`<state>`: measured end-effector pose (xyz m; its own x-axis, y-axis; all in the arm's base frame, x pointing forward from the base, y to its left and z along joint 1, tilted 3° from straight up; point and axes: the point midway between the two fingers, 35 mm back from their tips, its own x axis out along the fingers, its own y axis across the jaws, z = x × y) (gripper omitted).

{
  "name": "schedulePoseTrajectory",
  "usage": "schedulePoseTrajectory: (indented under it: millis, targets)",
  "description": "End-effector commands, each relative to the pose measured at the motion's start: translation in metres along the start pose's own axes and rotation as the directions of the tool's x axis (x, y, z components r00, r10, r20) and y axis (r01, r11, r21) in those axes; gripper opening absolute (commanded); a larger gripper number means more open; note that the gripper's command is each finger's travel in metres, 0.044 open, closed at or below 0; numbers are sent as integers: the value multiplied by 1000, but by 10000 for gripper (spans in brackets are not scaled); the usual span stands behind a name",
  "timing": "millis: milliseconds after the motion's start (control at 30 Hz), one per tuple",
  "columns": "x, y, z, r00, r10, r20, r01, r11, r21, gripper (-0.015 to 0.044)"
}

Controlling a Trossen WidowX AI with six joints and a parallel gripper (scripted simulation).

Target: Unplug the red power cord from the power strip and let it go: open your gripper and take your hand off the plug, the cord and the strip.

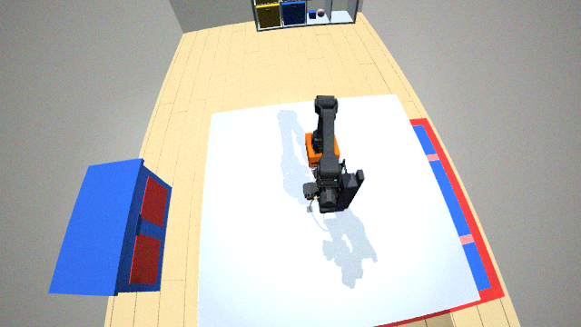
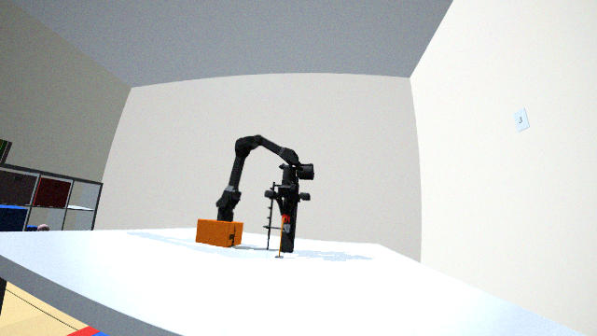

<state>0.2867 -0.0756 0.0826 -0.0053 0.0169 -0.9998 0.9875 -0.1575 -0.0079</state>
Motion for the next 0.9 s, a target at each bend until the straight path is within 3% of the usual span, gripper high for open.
schedulePoseTrajectory:
  millis: [0, 67, 333, 867]
  targets:
    - [0, 0, 0, 1000, 1, 0, -1, 1000, 0, 108]
    - [0, 0, 0, 1000, 1, 0, -1, 1000, 0, 55]
    - [0, 0, 0, 1000, 1, 0, -1, 1000, 0, 2]
    - [0, 2, 21, 1000, -1, 2, 1, 1000, 1, 0]
